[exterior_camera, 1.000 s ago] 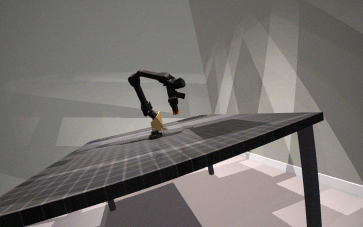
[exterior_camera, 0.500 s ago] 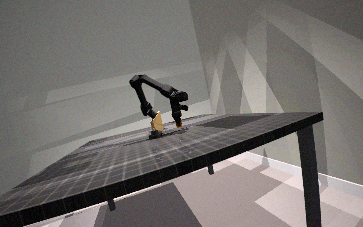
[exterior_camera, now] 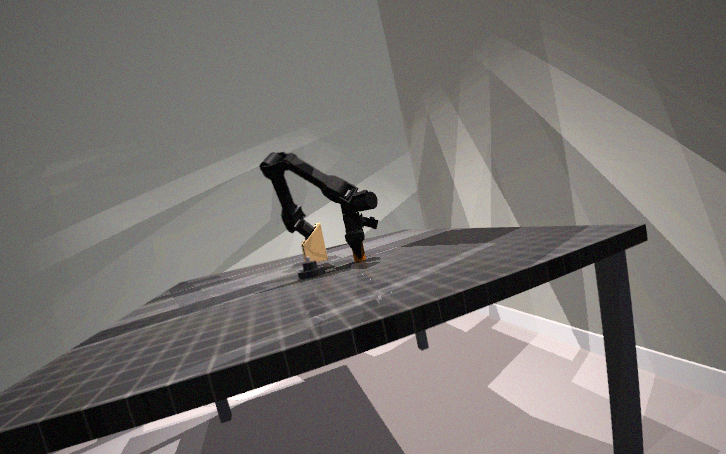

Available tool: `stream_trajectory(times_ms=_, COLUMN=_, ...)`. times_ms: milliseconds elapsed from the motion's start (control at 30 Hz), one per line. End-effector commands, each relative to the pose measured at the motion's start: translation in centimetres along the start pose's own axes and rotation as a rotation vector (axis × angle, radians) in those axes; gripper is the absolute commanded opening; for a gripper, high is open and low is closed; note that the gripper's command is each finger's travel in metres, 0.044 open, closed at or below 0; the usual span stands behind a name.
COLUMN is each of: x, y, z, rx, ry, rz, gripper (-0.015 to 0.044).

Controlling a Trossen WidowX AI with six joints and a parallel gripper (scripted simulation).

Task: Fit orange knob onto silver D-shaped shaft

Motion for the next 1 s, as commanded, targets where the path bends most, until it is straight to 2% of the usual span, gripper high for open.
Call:
stream_trajectory(times_ms=0, x=0.0, y=0.0, z=0.0, rx=0.001, ry=0.000, rz=0.001, gripper=0.0236)
stream_trajectory(times_ms=533, x=0.0, y=0.0, z=0.0, rx=0.001, ry=0.000, rz=0.001, gripper=0.0240)
stream_trajectory(times_ms=600, x=0.1, y=-1.0, z=-0.1, rx=0.000, ry=-0.001, rz=-0.001, gripper=0.0292)
stream_trajectory(times_ms=733, x=0.1, y=-7.1, z=0.0, rx=-0.006, ry=-0.004, rz=-0.006, gripper=0.0398)
stream_trajectory(times_ms=800, x=0.0, y=-8.1, z=0.1, rx=-0.007, ry=-0.004, rz=-0.006, gripper=0.0440)
stream_trajectory(times_ms=967, x=0.0, y=-8.1, z=0.1, rx=-0.007, ry=-0.004, rz=-0.006, gripper=0.0440)
Point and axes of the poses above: the point midway between the two fingers, 35 mm back from their tips, its own y axis out along the fingers, its own z axis across the jaws, x = y × z, the point moved 3 cm from there along -y, back along the fingers, and after that the axes turned 5 degrees about y, right-handed, at the moved point
